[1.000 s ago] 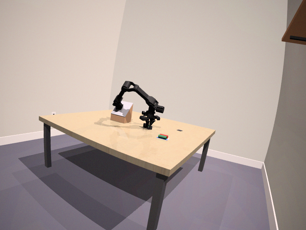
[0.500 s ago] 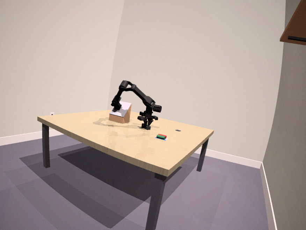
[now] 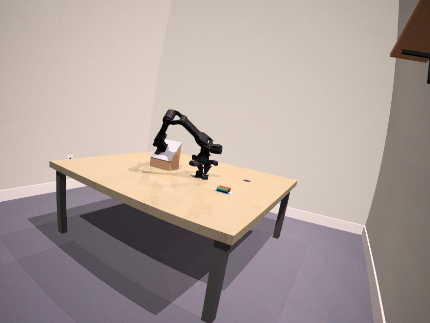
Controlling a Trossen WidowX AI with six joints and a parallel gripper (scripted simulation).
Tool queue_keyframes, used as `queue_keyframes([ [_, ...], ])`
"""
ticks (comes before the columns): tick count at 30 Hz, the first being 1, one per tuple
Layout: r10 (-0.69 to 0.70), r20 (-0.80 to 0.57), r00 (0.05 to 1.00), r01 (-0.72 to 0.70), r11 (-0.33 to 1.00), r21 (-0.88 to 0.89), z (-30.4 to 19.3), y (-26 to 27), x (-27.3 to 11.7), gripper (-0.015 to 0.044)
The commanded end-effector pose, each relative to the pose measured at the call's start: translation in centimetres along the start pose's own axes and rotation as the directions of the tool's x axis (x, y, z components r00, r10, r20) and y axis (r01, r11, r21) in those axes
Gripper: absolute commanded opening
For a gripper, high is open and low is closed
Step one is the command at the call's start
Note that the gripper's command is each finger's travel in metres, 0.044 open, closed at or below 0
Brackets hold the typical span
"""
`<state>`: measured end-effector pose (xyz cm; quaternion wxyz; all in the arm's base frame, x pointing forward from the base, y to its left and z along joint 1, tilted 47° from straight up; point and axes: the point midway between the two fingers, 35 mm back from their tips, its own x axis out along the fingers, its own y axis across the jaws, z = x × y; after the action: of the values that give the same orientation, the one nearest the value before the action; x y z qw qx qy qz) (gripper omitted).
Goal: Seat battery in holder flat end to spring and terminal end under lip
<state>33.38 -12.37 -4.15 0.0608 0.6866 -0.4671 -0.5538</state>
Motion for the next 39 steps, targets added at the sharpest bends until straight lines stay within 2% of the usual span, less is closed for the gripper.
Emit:
queue_keyframes([
  [1,0.004,-0.021,1.000,-0.004,1.000,0.009,-0.1,0.2,0.2,0.0078],
  [11,0.000,-0.067,0.998,0.001,1.000,0.010,0.1,0.3,0.2,0.0078],
  [39,-0.010,-0.083,0.997,0.011,1.000,0.010,1.5,0.4,0.1,0.0078],
])
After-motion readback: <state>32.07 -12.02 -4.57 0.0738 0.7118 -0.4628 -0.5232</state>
